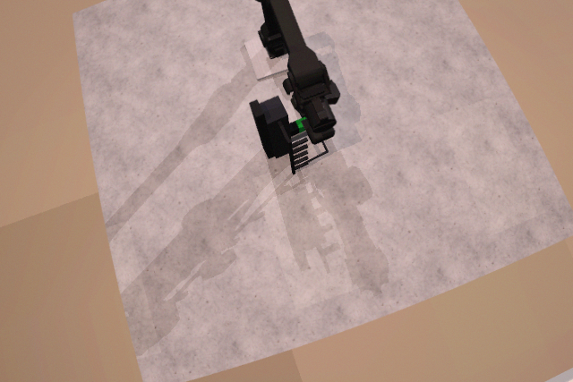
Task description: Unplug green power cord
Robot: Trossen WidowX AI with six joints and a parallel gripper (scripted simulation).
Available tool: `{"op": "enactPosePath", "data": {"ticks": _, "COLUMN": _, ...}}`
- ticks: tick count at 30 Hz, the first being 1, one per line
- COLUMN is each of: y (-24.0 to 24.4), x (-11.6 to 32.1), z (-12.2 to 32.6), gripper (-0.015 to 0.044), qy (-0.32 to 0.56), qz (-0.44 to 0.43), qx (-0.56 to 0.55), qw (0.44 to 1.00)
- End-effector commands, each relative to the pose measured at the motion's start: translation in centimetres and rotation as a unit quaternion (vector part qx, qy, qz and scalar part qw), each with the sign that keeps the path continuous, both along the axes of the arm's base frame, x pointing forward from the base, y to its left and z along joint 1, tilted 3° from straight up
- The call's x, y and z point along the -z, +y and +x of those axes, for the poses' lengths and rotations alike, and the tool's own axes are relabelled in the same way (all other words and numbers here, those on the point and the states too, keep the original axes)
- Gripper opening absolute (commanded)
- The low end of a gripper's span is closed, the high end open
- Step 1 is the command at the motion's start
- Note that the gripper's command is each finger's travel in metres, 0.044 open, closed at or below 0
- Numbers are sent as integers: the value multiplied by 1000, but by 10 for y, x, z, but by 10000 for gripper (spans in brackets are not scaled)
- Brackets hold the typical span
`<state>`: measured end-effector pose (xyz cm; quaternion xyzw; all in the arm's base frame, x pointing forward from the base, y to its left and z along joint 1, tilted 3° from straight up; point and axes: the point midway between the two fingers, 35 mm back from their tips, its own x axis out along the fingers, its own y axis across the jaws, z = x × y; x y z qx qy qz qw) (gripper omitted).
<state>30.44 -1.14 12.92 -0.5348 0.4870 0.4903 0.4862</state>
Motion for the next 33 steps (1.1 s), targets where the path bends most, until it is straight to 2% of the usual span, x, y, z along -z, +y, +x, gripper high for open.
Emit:
{"op": "enactPosePath", "data": {"ticks": 1, "y": 0, "x": 0, "z": 1, "gripper": 15, "qy": -2, "qz": 0, "qx": 1, "qw": 1000}}
{"op": "enactPosePath", "data": {"ticks": 4, "y": 0, "x": 0, "z": 1, "gripper": 0, "qy": -2, "qz": 0, "qx": 1, "qw": 1000}}
{"op": "enactPosePath", "data": {"ticks": 33, "y": 45, "x": 1, "z": -1, "gripper": 0, "qy": 0, "qz": 3, "qx": -1, "qw": 1000}}
